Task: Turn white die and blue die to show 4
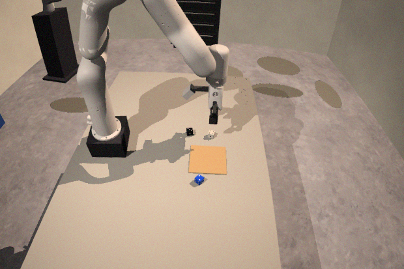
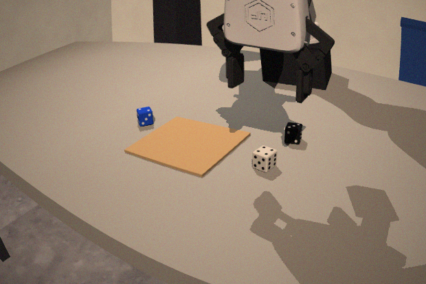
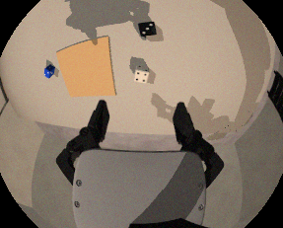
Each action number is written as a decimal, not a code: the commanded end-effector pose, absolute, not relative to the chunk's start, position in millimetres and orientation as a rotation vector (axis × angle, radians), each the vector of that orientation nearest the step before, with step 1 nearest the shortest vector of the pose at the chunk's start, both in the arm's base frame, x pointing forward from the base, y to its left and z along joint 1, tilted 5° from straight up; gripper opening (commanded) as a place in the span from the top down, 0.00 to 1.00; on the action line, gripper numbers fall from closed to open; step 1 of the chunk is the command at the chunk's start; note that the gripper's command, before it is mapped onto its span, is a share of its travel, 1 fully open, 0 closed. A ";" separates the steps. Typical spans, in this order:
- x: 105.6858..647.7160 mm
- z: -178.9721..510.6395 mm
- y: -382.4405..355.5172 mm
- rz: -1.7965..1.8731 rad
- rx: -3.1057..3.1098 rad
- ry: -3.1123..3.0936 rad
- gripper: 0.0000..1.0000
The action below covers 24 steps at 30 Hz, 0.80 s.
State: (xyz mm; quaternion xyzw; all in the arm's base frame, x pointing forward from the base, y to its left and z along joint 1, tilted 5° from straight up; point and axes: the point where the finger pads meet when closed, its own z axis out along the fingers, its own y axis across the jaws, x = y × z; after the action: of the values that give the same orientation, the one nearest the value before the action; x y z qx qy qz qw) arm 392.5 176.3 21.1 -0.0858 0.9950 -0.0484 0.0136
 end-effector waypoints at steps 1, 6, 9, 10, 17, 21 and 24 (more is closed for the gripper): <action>393.8 21.2 176.5 -0.126 -0.446 3.092 0.00; 393.8 19.4 175.8 -0.127 -0.689 3.053 0.00; 393.8 18.0 175.3 -0.127 -0.869 3.012 0.00; 393.8 17.7 175.2 -0.128 -0.916 3.000 0.00; 393.7 15.3 174.2 -0.127 -1.226 2.896 0.00; 393.6 13.8 173.7 -0.126 -1.404 2.820 0.00; 393.6 13.2 173.4 -0.125 -1.486 2.780 0.00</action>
State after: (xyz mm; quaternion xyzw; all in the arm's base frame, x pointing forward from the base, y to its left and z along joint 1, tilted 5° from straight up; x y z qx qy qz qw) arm 392.4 173.2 13.2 -0.4164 0.9079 -0.0489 -0.0037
